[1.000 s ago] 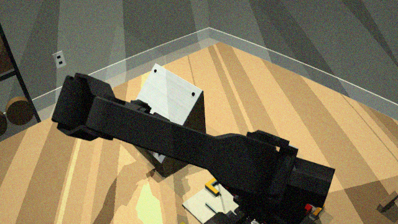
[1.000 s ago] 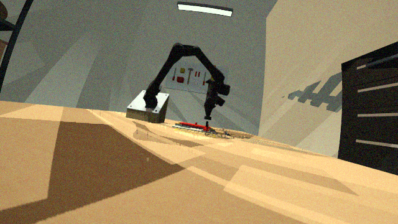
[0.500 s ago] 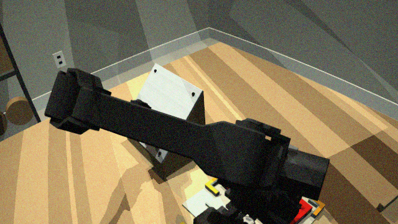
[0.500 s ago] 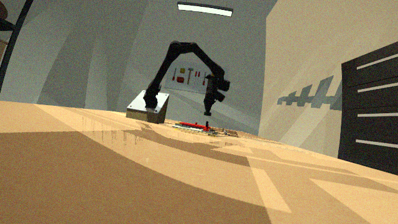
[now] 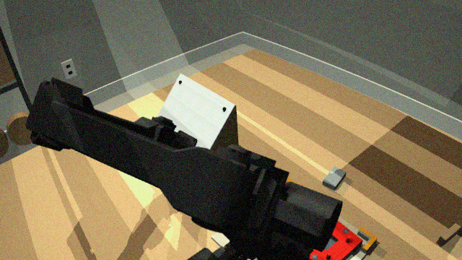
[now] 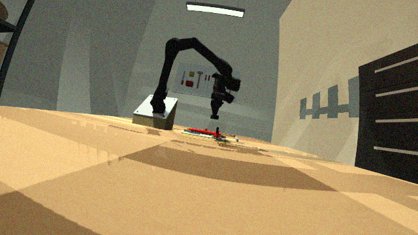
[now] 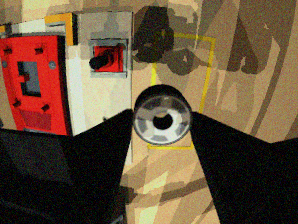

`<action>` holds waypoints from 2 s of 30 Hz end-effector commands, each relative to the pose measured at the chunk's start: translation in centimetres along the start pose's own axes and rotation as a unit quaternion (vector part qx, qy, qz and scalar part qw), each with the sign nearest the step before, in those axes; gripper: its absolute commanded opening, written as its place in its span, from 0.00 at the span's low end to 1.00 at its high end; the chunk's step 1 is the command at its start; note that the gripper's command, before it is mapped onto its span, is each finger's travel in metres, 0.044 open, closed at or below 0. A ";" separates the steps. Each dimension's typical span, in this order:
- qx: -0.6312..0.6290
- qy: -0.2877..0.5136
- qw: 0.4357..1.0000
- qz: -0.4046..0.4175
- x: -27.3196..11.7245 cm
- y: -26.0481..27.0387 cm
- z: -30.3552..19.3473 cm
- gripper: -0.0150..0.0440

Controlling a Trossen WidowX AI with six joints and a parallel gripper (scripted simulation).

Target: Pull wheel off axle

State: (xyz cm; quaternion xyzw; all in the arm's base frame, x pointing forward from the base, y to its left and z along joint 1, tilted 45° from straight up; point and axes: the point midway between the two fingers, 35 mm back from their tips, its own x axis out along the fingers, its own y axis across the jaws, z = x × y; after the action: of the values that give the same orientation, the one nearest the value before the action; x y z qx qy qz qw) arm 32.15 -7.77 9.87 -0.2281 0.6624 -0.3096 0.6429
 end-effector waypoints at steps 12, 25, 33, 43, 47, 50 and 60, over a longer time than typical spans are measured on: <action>0.000 0.001 1.000 -0.003 -0.2 -3.8 -2.7 0.25; 0.000 0.001 1.000 -0.003 2.6 -3.8 -2.5 0.25; 0.000 0.000 1.000 -0.002 6.8 -3.8 -2.4 0.25; 0.000 0.000 1.000 -0.006 10.2 -4.0 -2.7 0.25; 0.003 0.003 1.000 -0.003 9.9 -4.0 -2.7 0.43; 0.003 0.003 1.000 -0.003 9.9 -4.0 -2.7 0.57; 0.001 0.001 1.000 -0.003 5.3 -3.8 -2.6 0.76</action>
State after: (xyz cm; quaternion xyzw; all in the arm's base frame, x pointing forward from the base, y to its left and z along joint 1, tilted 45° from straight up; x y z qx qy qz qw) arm 28.34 -15.45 6.90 -0.2263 0.6706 -0.3106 0.6345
